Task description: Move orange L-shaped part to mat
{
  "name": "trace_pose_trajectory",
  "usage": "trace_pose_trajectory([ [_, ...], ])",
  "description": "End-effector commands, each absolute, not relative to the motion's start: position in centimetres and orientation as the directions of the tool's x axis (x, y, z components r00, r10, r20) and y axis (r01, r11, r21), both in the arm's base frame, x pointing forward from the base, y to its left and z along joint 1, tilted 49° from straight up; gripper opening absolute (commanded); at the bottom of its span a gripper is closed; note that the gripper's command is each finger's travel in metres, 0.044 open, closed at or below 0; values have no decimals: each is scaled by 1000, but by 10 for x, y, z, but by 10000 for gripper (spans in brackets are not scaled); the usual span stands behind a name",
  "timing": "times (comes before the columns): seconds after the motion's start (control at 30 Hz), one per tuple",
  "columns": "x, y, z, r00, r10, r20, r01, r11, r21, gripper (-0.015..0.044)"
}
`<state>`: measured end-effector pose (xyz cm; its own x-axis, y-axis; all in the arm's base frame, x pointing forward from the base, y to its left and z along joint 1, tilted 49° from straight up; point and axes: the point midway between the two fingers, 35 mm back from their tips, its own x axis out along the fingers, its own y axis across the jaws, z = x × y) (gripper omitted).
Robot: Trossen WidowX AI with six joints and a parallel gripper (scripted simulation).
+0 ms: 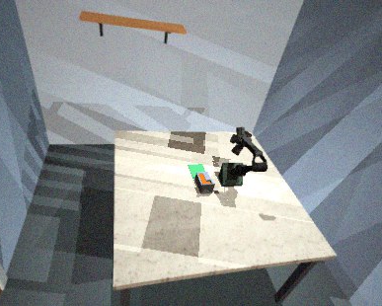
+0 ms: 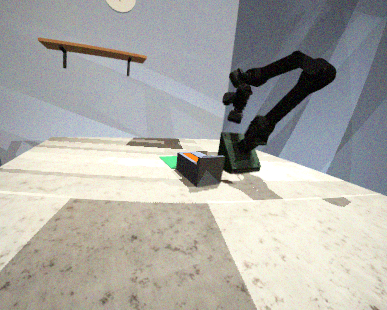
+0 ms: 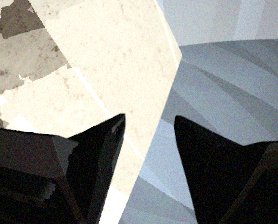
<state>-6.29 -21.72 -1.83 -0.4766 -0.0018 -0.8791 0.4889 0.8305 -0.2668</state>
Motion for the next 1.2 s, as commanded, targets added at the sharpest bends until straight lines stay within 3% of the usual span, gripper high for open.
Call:
trace_pose_trajectory([
  [0.0,-7,-223,-13,-334,-2,-943,428,891,-153,180],
  [0.27,131,-167,24,-28,245,-969,184,954,236,180],
  [0.53,216,-50,98,33,613,-789,-48,790,612,180],
  [0.7,233,7,140,-7,751,-661,-95,657,748,180],
  [1.17,233,65,94,-7,757,-654,-98,650,754,180],
])
